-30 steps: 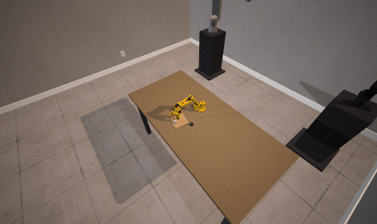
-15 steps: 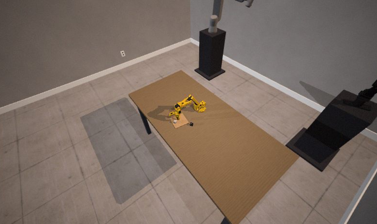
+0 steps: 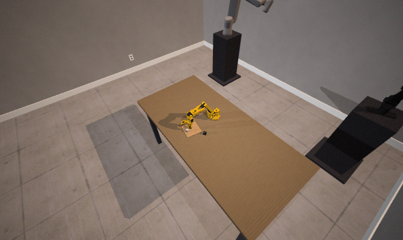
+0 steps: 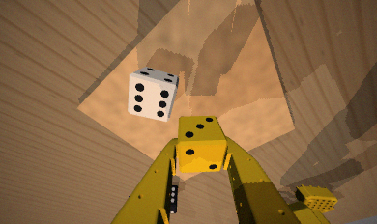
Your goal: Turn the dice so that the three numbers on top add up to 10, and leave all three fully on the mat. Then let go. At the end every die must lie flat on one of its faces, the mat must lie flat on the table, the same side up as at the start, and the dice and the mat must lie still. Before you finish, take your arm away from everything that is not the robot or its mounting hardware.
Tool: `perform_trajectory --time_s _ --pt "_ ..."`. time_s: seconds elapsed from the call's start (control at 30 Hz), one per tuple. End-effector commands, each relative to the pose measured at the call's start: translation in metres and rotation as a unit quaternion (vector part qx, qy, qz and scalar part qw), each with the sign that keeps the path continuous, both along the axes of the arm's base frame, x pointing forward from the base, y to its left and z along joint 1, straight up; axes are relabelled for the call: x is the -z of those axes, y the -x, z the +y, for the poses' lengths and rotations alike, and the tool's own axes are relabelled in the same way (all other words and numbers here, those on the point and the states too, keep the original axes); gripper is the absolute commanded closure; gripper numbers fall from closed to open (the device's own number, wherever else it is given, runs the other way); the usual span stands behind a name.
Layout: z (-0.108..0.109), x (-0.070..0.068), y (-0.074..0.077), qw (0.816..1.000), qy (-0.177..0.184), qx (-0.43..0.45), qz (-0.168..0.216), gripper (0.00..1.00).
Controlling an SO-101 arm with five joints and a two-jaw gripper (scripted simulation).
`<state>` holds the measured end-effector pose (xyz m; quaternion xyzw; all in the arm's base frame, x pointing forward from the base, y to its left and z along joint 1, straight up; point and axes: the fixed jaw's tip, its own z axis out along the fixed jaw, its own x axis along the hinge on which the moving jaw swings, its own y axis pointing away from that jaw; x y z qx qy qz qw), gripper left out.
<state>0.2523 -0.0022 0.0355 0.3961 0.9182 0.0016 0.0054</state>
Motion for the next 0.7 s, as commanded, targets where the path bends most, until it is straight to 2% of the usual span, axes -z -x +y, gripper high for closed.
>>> perform_trajectory --time_s 0.0,0.67 --pt "-0.0023 -0.0058 -0.0035 1.000 0.000 0.000 -0.018 1.00" --pt "-0.0023 0.0021 -0.0039 1.000 0.000 0.000 -0.018 1.00"
